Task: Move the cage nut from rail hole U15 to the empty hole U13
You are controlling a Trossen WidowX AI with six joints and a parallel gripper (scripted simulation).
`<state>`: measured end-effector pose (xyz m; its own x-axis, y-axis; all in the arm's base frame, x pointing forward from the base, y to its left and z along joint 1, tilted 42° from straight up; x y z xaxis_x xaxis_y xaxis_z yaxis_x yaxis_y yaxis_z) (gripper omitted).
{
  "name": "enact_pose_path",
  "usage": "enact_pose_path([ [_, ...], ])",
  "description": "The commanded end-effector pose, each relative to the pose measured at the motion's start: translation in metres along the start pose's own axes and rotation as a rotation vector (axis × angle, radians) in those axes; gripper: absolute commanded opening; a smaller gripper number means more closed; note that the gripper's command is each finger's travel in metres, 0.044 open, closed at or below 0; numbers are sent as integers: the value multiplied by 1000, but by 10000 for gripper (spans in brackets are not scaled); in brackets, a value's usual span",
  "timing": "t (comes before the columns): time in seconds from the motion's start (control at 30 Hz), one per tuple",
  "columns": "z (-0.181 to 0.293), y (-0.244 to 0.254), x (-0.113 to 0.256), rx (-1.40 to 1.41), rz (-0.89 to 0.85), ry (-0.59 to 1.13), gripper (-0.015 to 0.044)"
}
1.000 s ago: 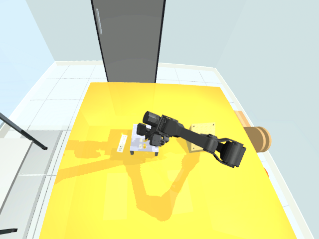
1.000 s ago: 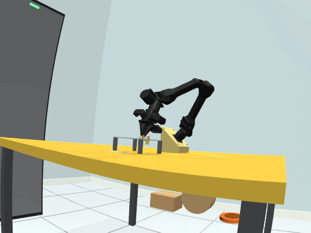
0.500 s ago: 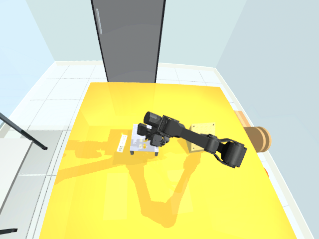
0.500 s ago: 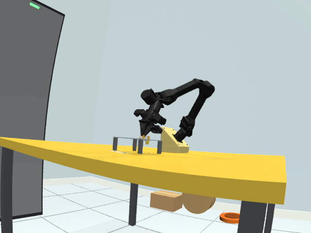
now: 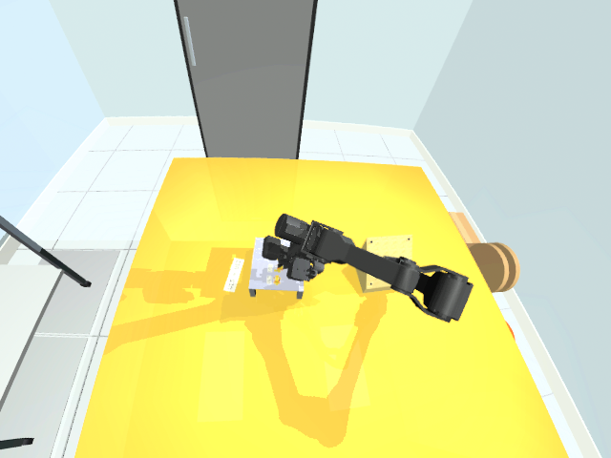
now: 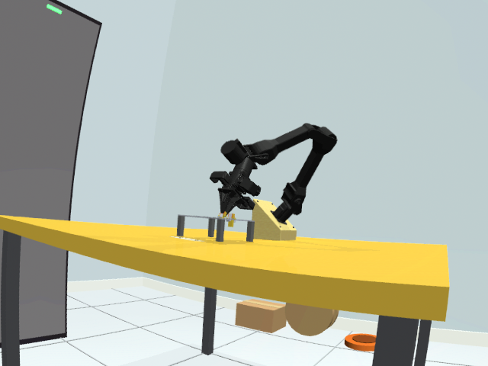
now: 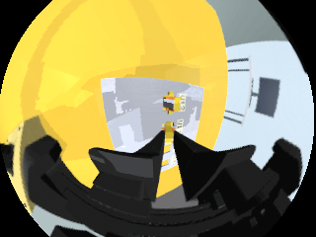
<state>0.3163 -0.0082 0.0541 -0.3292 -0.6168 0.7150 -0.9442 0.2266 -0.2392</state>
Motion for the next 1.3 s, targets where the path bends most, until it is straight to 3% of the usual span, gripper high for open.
enact_pose_path([
  [0.0,0,-1,0,-3,1,-3,29],
  [1.27,0,3,0,-4,18,-1,29],
])
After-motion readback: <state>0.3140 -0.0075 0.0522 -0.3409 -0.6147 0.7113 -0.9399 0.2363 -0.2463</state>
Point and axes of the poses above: the point midway between the two fingers, 35 mm back from their tips, its own x axis back along the fingers, its own y axis across the jaws, z = x × y, the point moved 7 cm from there along x, back along the fingers, and after that the axes turned 3 degrees about -x, right-handed, at the moved point
